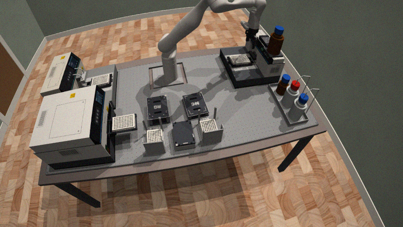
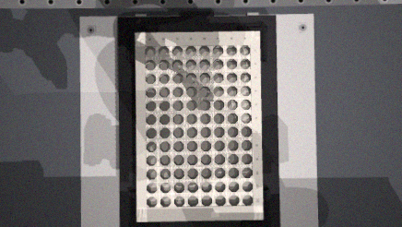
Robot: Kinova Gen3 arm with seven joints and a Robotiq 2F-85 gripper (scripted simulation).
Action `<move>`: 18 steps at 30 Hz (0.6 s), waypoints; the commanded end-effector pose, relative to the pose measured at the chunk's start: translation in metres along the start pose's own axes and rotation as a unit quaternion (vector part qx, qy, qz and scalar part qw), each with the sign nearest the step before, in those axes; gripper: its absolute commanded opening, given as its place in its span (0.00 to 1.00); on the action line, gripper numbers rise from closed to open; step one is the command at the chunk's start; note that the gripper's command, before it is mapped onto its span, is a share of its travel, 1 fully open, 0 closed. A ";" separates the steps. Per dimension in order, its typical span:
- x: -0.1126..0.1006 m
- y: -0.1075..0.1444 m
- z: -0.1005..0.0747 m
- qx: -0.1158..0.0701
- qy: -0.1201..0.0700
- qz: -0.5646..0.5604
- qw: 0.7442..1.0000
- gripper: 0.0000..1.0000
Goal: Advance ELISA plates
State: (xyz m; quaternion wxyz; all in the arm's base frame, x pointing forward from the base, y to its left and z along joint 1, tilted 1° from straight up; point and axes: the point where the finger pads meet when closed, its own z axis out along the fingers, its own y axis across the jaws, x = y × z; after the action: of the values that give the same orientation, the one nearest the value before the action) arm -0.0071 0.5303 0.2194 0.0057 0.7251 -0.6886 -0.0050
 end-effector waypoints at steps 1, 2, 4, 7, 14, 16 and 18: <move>-0.001 0.000 -0.001 0.001 -0.001 -0.001 1.000 1.00; -0.001 0.000 -0.001 0.001 -0.001 -0.001 1.000 1.00; -0.001 0.000 -0.001 0.001 -0.001 -0.001 1.000 1.00; -0.001 0.000 -0.001 0.001 -0.001 -0.001 1.000 1.00; 0.009 0.003 -0.001 -0.003 -0.003 0.003 1.000 1.00; 0.015 0.003 -0.001 -0.003 -0.003 0.003 1.000 1.00; 0.022 0.003 -0.001 -0.003 -0.003 0.003 1.000 1.00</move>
State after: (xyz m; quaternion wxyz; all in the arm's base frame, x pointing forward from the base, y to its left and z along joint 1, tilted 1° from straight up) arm -0.0089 0.5177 0.2178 0.0061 0.7260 -0.6876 -0.0057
